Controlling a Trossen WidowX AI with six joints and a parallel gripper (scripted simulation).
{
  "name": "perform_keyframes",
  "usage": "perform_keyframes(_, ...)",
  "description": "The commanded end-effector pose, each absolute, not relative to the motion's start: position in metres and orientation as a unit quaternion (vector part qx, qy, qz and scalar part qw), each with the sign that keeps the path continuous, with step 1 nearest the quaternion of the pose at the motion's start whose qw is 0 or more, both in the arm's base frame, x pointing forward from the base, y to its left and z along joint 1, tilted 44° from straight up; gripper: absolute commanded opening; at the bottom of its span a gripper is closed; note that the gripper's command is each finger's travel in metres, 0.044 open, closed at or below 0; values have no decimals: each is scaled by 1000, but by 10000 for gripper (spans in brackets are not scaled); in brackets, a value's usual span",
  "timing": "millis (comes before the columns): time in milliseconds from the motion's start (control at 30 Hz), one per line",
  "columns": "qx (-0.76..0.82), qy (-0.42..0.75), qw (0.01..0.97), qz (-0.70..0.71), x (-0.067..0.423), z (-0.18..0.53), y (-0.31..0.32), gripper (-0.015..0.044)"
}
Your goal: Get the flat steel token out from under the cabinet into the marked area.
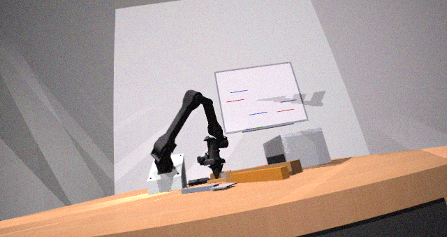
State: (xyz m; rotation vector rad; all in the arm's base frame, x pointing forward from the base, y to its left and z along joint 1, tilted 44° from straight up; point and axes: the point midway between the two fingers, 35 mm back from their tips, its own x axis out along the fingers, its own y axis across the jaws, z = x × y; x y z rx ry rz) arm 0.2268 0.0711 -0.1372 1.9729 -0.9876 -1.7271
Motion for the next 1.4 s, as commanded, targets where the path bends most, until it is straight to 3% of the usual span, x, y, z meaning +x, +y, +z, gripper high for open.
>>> perform_keyframes(0, 697, -357, 157, -602, 228, -137, 72, 0)
perform_keyframes(1367, 708, -418, 86, -562, 234, -123, 60, 0)
